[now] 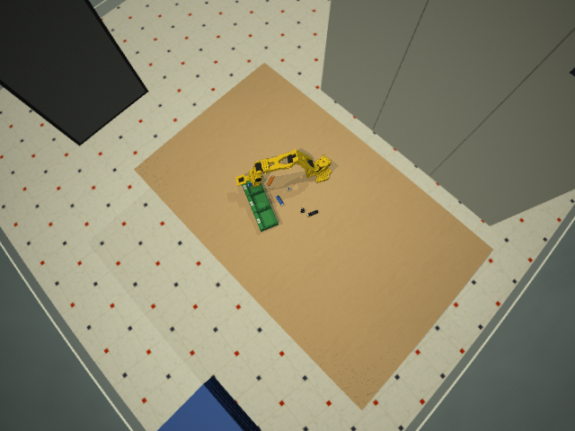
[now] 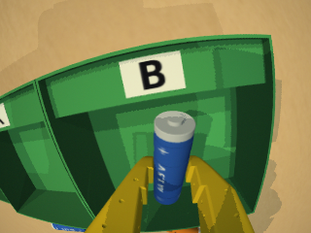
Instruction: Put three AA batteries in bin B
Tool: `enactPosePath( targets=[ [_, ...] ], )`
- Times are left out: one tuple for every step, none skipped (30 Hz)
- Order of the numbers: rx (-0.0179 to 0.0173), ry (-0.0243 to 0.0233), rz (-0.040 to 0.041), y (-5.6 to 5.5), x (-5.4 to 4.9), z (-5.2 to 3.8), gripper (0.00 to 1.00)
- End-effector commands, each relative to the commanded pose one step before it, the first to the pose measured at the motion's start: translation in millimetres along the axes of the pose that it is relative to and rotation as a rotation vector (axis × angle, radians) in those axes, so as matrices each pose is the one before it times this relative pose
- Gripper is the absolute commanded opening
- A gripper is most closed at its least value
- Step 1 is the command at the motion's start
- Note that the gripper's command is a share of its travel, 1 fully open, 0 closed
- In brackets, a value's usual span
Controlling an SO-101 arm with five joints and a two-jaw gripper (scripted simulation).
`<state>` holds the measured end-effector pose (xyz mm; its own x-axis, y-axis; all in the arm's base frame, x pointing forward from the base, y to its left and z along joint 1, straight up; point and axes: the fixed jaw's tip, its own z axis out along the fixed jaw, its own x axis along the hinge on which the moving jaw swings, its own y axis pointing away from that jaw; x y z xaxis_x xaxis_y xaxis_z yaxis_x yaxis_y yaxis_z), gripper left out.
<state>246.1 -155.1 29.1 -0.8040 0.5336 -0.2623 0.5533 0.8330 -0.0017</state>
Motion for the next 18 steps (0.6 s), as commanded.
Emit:
enactPosePath(
  targets=[
    [0.00097, -0.06889, 0.01680, -2.18, -10.39, -10.376, 0.00],
    [0.00000, 0.00000, 0.00000, 0.00, 0.09, 0.325, 0.00],
    [0.00000, 0.00000, 0.00000, 0.00, 0.06, 0.195, 0.00],
    [0.00000, 0.00000, 0.00000, 0.00, 0.02, 0.089, 0.00],
    [0.00000, 0.00000, 0.00000, 0.00, 0.01, 0.012, 0.00],
    [0.00000, 0.00000, 0.00000, 0.00, 0.00, 0.000, 0.00],
    [0.00000, 0.00000, 0.00000, 0.00, 0.00, 0.000, 0.00],
    [0.00002, 0.00000, 0.00001, 0.00, 0.00, -0.004, 0.00],
    [0.00000, 0.00000, 0.00000, 0.00, 0.00, 0.000, 0.00],
    [0.00000, 0.00000, 0.00000, 0.00, 0.00, 0.000, 0.00],
    [0.00000, 0.00000, 0.00000, 0.00, 0.00, 0.000, 0.00],
    [0.00000, 0.00000, 0.00000, 0.00, 0.00, 0.000, 0.01],
    [0.00000, 0.00000, 0.00000, 0.00, 0.00, 0.000, 0.01],
    [0.00000, 0.00000, 0.00000, 0.00, 0.00, 0.000, 0.01],
    [0.00000, 0.00000, 0.00000, 0.00, 0.00, 0.000, 0.02],
    [0.00000, 0.00000, 0.00000, 0.00, 0.00, 0.000, 0.03],
    [0.00000, 0.00000, 0.00000, 0.00, 0.00, 0.000, 0.03],
    [0.00000, 0.00000, 0.00000, 0.00, 0.00, 0.000, 0.04]
  ],
)
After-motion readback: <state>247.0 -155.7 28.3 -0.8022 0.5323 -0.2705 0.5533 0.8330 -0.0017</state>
